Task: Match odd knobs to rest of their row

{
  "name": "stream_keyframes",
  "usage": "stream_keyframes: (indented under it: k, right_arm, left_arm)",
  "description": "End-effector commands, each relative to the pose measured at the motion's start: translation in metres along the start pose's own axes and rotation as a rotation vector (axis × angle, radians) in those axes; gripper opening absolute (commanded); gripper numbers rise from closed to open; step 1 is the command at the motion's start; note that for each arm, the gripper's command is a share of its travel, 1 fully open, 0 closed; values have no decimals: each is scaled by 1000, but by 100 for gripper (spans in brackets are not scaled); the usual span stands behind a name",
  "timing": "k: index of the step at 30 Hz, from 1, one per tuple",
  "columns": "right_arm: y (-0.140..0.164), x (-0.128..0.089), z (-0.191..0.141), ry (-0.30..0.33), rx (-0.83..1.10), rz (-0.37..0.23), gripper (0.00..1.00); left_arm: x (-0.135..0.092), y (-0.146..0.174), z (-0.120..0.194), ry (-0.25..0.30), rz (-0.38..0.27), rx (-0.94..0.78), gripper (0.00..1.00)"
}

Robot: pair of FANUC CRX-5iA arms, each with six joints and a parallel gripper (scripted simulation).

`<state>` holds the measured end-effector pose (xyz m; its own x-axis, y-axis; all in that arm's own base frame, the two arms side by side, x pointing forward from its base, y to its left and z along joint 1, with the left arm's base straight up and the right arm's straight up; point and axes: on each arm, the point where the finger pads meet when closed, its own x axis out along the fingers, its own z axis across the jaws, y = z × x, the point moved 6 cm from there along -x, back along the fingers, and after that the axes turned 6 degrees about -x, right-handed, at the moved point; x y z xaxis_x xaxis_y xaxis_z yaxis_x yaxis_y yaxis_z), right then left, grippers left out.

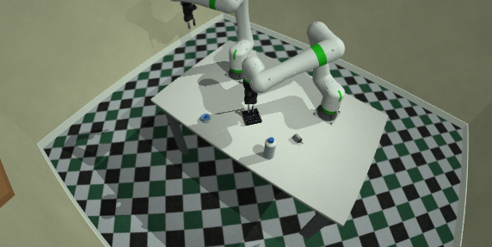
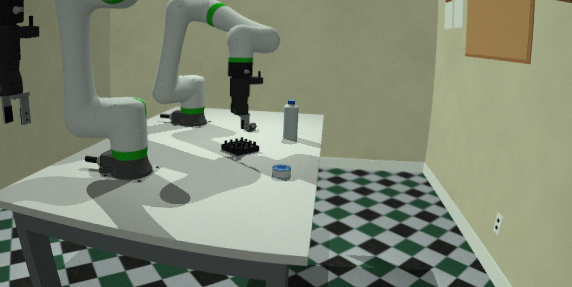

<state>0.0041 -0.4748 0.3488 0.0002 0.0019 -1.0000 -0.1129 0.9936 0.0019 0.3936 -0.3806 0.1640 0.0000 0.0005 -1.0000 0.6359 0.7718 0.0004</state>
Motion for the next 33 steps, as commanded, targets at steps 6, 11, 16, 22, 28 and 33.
stream_keyframes:
  k: [6,11,16,22,28,33]
  right_arm:
    - [0,-1,0,0,0,-2,100]
    - [0,-1,0,0,0,-2,100]
    - [0,-1,0,0,0,-2,100]
    - [0,-1,0,0,0,-2,100]
    - [0,-1,0,0,0,-2,100]
    - [0,-1,0,0,0,-2,100]
  left_arm:
    - [3,0,0,-2,-1,0,46]
    - [8,0,0,-2,-1,0,46]
    - [14,0,0,-2,-1,0,46]
    - [19,0,0,-2,-1,0,46]
    - [27,0,0,-2,-1,0,46]
    - [33,1,0,-2,-1,0,46]
